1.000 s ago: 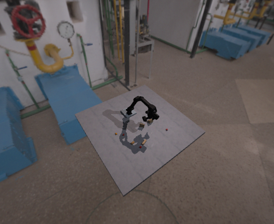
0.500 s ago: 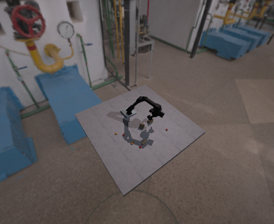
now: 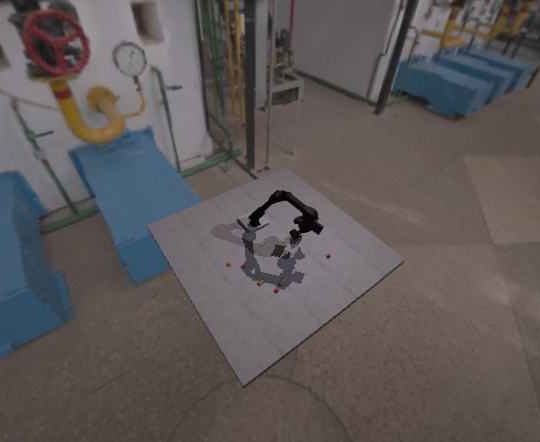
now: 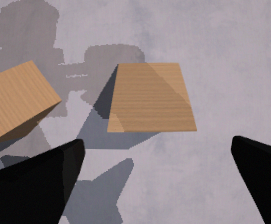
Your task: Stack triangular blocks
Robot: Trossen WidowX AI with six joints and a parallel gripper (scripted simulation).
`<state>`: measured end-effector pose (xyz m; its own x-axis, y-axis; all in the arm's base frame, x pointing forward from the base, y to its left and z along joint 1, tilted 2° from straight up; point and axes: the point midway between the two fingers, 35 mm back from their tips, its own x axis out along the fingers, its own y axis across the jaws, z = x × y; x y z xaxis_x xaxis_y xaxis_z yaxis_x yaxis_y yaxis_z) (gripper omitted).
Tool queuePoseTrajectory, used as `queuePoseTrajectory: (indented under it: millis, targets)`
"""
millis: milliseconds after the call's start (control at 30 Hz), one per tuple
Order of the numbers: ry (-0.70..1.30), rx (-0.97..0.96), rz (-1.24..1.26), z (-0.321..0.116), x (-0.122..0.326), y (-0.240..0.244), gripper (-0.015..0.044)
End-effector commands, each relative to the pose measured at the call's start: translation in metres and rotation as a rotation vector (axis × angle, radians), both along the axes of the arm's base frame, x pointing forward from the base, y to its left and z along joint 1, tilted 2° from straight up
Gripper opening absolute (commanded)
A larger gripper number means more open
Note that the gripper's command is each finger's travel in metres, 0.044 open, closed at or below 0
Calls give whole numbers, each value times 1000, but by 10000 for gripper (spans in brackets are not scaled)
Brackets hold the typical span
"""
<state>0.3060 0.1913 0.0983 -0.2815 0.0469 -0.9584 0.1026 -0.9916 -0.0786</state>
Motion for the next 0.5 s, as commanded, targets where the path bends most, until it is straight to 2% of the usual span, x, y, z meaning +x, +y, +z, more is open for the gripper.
queuePoseTrajectory:
  millis: [0, 467]
  targets:
    - [10, -4, -7, -7, -3, 1, 440]
    - [29, -14, -9, -29, -10, 1, 440]
